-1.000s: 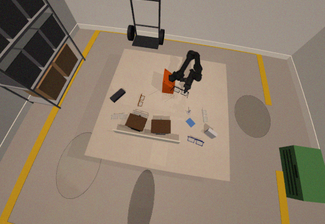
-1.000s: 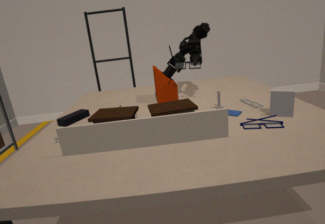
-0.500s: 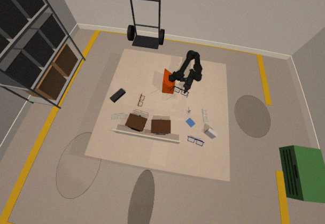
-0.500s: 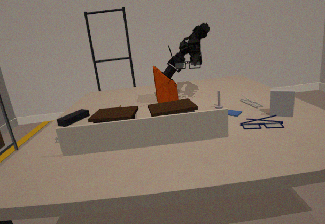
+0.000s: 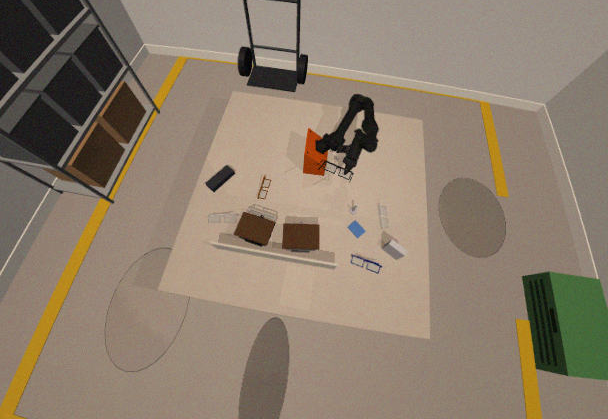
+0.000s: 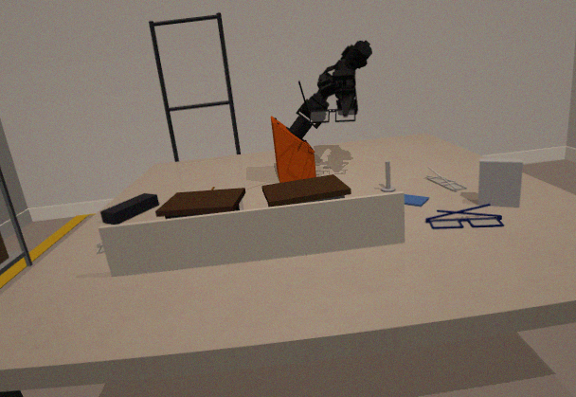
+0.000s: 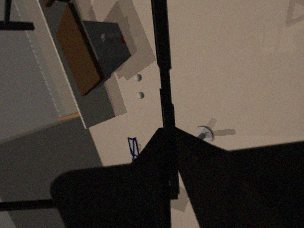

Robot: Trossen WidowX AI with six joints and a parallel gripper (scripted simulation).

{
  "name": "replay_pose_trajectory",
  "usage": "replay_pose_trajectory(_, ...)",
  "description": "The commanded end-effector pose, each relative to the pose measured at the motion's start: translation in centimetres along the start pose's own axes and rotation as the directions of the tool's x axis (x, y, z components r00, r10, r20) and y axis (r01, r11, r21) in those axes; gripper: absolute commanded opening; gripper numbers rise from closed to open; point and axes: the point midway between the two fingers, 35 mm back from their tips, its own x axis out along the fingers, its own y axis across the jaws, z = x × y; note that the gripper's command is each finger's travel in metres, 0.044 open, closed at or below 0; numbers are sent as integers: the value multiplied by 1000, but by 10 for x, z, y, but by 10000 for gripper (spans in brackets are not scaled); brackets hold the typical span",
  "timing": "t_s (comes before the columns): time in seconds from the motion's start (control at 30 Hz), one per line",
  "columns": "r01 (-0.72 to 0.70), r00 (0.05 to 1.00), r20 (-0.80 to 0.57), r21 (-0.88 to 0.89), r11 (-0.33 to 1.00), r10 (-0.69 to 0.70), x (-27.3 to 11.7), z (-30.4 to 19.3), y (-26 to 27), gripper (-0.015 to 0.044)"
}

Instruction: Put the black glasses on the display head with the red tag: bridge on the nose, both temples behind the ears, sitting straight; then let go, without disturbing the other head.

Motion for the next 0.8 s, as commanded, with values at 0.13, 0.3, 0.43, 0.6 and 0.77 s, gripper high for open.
replay_pose_trajectory(0.13,40,999,27,-37,999,-39,6,2,4,0)
replay_pose_trajectory(0.3,88,995,56,-71,994,-84,14,6,9,0)
replay_pose_trajectory(0.43,129,990,77,-96,987,-121,20,9,13,0)
replay_pose_trajectory(0.6,180,981,99,-125,976,-168,28,13,18,0)
replay_pose_trajectory(0.77,232,970,117,-151,961,-215,36,19,22,0)
